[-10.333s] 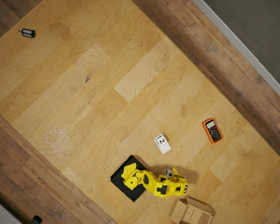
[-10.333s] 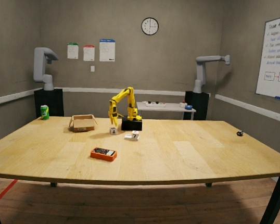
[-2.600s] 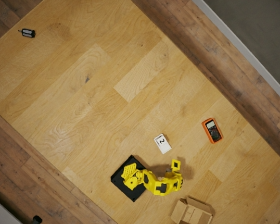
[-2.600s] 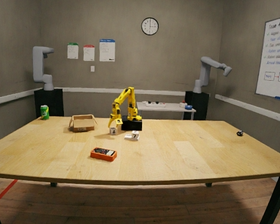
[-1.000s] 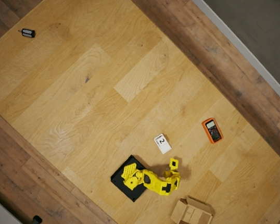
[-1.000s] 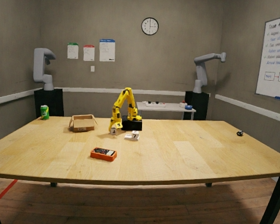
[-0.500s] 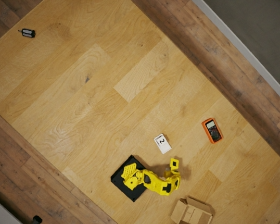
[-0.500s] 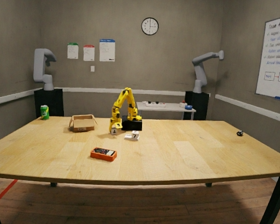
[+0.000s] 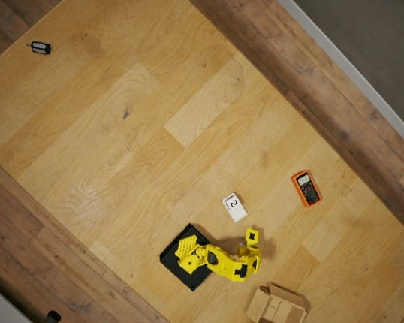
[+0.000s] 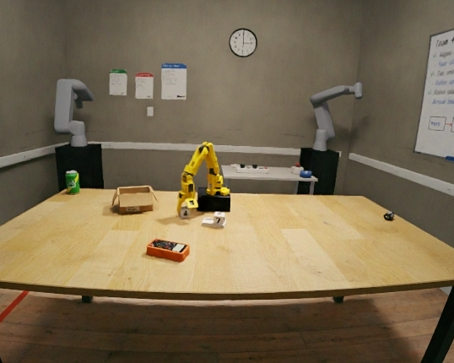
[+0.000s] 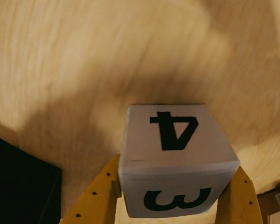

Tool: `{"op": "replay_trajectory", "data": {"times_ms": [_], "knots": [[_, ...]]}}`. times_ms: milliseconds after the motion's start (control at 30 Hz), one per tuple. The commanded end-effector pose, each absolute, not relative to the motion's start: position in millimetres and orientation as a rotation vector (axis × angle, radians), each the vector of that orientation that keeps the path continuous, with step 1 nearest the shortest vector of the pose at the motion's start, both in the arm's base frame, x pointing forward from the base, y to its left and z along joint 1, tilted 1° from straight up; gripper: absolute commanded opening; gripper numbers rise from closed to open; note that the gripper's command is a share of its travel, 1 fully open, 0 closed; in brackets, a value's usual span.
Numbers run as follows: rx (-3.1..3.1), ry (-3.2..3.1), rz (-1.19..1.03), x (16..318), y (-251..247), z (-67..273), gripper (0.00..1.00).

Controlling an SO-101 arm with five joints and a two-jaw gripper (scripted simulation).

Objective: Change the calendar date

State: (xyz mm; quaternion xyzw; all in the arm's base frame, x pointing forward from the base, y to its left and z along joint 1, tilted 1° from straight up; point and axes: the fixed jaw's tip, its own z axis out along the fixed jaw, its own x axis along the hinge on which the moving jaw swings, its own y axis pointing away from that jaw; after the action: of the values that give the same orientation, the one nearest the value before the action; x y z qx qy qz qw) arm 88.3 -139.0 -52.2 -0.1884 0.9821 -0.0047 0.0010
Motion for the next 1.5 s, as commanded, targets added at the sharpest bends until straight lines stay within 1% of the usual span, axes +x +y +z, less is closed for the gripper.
{"op": "replay_trajectory", "data": {"times_ms": [0, 133, 267, 500, 567, 733, 867, 1267, 1467], "knots": [[-0.59, 3.088, 0.01, 88, -137, -54, 0.27], [-0.59, 3.088, 0.01, 88, -137, -54, 0.26], [-0.59, 3.088, 0.01, 88, -137, -54, 0.23], [-0.59, 3.088, 0.01, 88, -137, -54, 0.13], [-0.59, 3.088, 0.01, 88, -137, -54, 0.13], [-0.59, 3.088, 0.01, 88, -137, -54, 0.06], [-0.59, 3.088, 0.01, 88, -137, -54, 0.02], [-0.59, 3.088, 0.01, 88, -137, -53, 0.0], [-0.59, 3.088, 0.01, 89, -138, -43, 0.0]]}}
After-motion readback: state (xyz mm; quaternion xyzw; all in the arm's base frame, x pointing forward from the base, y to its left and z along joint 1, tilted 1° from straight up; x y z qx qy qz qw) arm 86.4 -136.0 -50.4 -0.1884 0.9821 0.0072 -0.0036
